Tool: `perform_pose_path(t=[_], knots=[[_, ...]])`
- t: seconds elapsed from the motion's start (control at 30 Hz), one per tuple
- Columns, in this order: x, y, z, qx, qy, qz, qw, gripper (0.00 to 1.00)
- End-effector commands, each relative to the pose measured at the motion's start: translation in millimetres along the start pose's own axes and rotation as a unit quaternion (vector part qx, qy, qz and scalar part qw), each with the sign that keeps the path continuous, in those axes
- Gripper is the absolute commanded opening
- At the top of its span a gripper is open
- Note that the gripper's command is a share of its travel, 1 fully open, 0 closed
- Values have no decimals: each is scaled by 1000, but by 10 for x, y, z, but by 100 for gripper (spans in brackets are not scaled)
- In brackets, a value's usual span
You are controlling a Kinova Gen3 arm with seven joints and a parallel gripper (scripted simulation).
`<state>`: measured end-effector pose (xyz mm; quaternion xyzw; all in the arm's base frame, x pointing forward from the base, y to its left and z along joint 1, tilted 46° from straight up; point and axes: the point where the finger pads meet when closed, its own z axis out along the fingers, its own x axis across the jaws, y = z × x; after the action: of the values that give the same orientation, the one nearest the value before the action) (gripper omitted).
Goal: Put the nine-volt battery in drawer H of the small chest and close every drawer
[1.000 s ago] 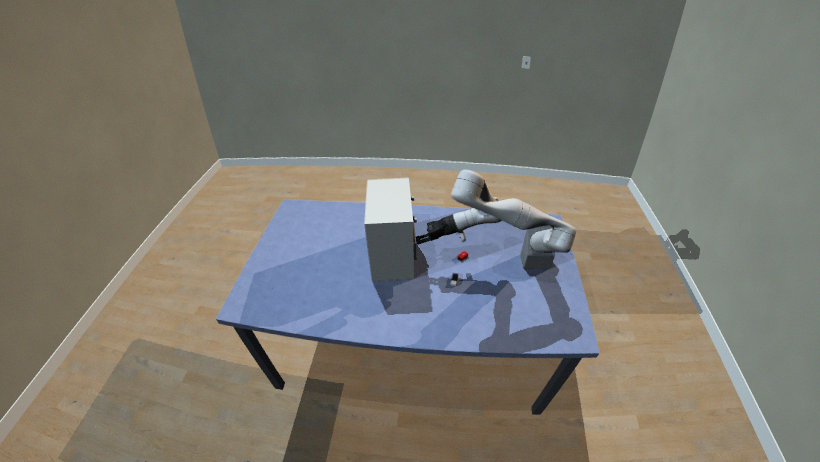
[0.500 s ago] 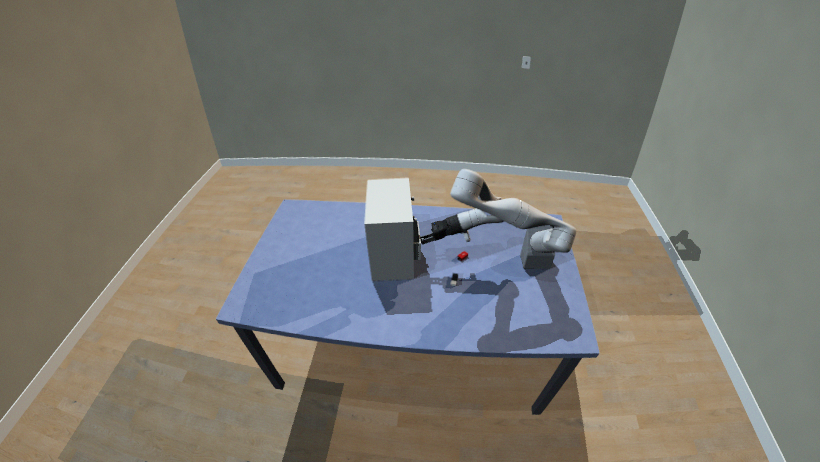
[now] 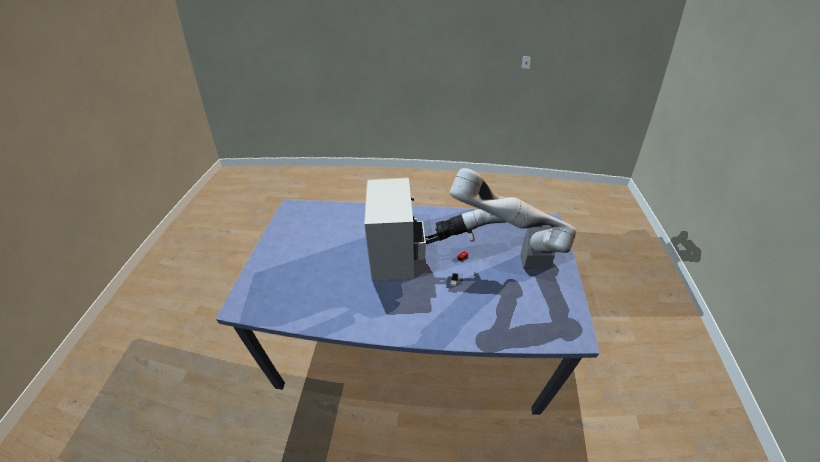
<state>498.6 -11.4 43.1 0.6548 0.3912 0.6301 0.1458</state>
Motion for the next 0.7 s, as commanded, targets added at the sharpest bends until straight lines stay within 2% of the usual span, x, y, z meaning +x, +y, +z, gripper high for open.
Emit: perform_pose_path(t=[0.0,0.67], knots=[[-23,-40,-72,1,-3,1,1000,37],[-13,-61,-184,0,-2,-1,1000,37]])
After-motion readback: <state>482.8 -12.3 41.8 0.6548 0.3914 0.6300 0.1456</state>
